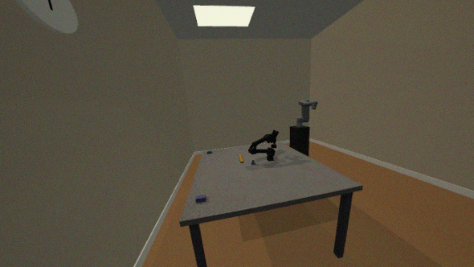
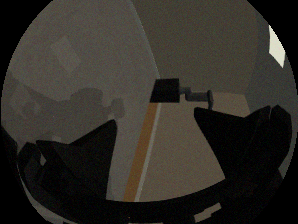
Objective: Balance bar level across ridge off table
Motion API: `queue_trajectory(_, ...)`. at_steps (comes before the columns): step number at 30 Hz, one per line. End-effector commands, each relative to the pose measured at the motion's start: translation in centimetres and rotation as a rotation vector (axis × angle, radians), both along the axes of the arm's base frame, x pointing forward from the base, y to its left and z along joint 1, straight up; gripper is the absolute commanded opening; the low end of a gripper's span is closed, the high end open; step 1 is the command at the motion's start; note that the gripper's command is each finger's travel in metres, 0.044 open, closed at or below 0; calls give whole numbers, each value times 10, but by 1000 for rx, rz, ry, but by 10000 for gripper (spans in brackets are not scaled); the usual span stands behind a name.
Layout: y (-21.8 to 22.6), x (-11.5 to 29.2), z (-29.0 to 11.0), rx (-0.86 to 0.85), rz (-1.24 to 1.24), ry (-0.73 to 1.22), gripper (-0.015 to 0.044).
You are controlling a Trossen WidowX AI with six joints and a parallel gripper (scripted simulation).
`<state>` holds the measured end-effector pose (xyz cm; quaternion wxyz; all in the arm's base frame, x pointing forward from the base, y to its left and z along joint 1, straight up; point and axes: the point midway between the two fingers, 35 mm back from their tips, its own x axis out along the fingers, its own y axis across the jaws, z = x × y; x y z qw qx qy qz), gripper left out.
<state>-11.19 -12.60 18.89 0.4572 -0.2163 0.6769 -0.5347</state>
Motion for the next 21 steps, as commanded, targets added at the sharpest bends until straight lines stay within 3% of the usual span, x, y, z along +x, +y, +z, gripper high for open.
queue_trajectory(1, 0, 0, 0, 1, 2, -1, 374)
queue_trajectory(4, -3, 3, 2, 8, 28, -14, 315)
queue_trajectory(21, -27, 21, 10, 73, 210, -108, 315)
